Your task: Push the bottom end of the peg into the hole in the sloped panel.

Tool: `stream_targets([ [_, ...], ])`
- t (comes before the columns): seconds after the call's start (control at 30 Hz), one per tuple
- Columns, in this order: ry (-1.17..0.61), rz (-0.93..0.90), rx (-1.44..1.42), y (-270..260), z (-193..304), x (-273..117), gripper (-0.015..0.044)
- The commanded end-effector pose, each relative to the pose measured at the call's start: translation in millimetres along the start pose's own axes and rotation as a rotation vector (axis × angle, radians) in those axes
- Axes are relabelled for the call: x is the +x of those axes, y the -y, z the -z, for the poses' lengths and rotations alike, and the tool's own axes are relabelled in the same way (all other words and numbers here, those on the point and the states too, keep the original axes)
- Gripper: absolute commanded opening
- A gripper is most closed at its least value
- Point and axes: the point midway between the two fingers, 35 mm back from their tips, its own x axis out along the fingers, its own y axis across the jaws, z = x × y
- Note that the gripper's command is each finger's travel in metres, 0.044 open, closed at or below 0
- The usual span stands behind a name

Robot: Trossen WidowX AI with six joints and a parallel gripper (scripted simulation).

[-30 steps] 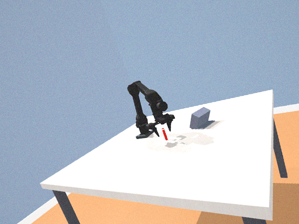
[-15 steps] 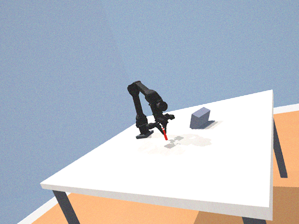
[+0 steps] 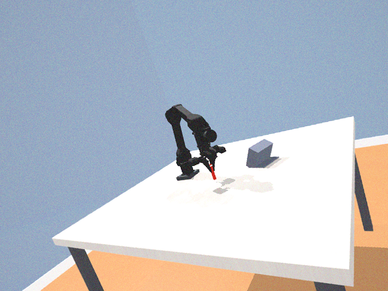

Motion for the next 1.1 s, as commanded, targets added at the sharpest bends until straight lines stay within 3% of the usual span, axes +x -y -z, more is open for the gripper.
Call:
stream_targets([
  [0.0, 0.020, -0.003, 0.000, 0, -4, -19, 0.0000],
  [0.47, 0.015, -0.006, 0.003, 2, 1, -66, 0.0000],
  [1.07, 0.063, 0.035, -0.029, -12, 0, -62, 0.0000],
])
